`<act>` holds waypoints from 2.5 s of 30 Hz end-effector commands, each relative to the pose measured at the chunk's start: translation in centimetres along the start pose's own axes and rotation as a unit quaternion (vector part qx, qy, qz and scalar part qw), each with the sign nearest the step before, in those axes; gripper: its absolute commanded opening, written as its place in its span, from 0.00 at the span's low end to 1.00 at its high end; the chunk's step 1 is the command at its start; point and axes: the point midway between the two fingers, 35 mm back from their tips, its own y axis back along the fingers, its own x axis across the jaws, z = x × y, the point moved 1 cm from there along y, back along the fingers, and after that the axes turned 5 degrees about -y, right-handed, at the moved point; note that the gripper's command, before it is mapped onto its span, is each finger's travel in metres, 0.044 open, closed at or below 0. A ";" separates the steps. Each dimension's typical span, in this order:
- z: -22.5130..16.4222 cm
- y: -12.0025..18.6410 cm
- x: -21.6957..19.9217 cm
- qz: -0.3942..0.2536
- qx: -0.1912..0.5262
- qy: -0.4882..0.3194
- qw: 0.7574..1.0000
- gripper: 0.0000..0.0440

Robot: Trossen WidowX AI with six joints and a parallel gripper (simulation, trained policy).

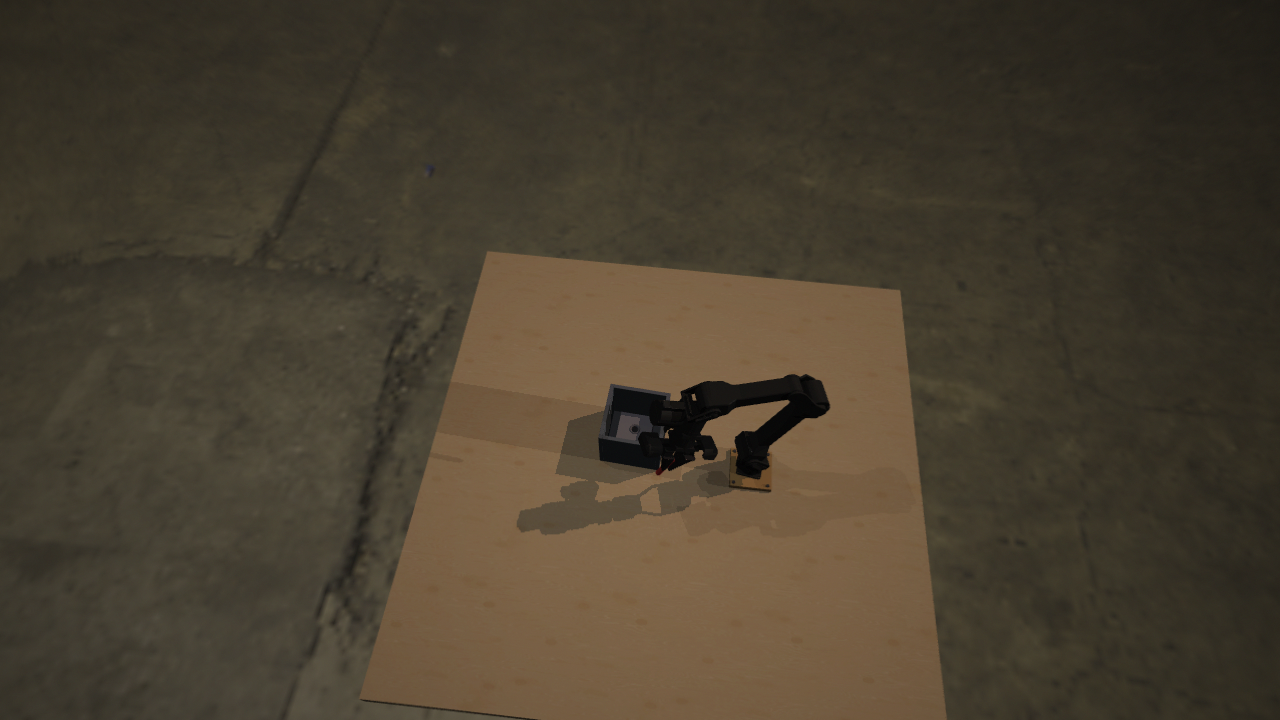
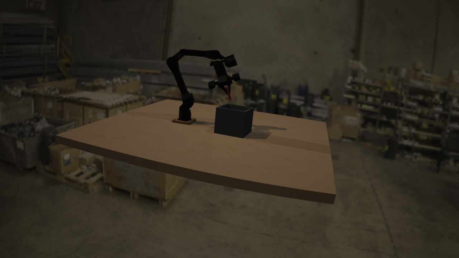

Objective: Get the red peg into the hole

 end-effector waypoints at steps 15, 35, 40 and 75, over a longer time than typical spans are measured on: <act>6.4 4.0 1.7 0.010 -0.104 -0.028 0.994 0.00; 12.7 3.3 2.3 -0.041 -0.123 -0.072 0.989 0.00; 14.1 2.4 2.3 -0.052 -0.120 -0.078 0.988 0.00; 18.4 -6.2 2.4 -0.087 -0.055 -0.040 0.994 0.00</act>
